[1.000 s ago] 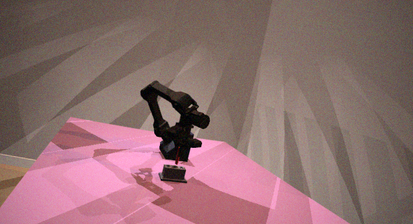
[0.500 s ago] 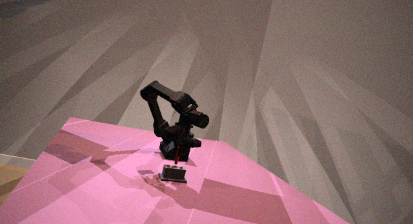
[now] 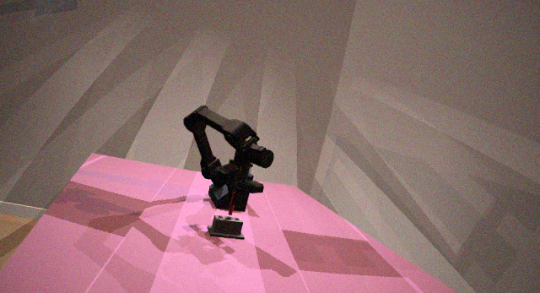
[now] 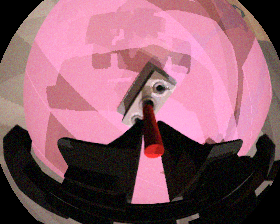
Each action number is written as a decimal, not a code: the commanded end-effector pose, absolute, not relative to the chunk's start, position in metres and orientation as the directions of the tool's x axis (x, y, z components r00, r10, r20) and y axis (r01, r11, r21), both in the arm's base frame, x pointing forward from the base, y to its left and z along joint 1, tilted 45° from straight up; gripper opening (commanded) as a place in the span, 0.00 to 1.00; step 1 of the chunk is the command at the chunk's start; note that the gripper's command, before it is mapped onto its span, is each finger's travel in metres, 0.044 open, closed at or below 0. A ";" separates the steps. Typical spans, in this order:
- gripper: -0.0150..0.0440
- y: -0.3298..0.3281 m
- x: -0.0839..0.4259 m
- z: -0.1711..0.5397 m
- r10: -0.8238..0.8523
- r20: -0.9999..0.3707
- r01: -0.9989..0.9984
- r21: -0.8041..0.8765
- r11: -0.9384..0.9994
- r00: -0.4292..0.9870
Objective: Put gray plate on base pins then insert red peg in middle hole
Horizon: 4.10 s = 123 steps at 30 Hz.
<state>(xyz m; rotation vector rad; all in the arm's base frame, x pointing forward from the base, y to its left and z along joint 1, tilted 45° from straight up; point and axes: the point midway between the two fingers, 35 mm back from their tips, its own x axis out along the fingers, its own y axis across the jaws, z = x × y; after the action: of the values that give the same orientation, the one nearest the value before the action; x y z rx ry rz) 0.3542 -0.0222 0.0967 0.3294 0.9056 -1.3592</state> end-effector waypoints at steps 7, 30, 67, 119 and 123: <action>0.25 -0.024 0.353 0.099 -0.697 -0.715 0.928 -0.293 0.231 -0.052; 0.25 -0.025 0.354 0.096 -0.694 -0.718 0.930 -0.288 0.228 -0.052; 0.25 -0.035 0.352 0.085 -0.694 -0.717 0.930 -0.290 0.225 -0.055; 0.51 -0.024 0.351 0.098 -0.697 -0.715 0.928 -0.293 0.231 -0.052; 0.51 -0.023 0.351 0.100 -0.697 -0.715 0.928 -0.293 0.231 -0.052</action>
<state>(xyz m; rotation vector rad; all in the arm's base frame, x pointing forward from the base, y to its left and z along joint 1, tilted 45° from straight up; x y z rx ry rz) 0.3503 -0.0250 0.0980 0.3138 0.9088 -1.3583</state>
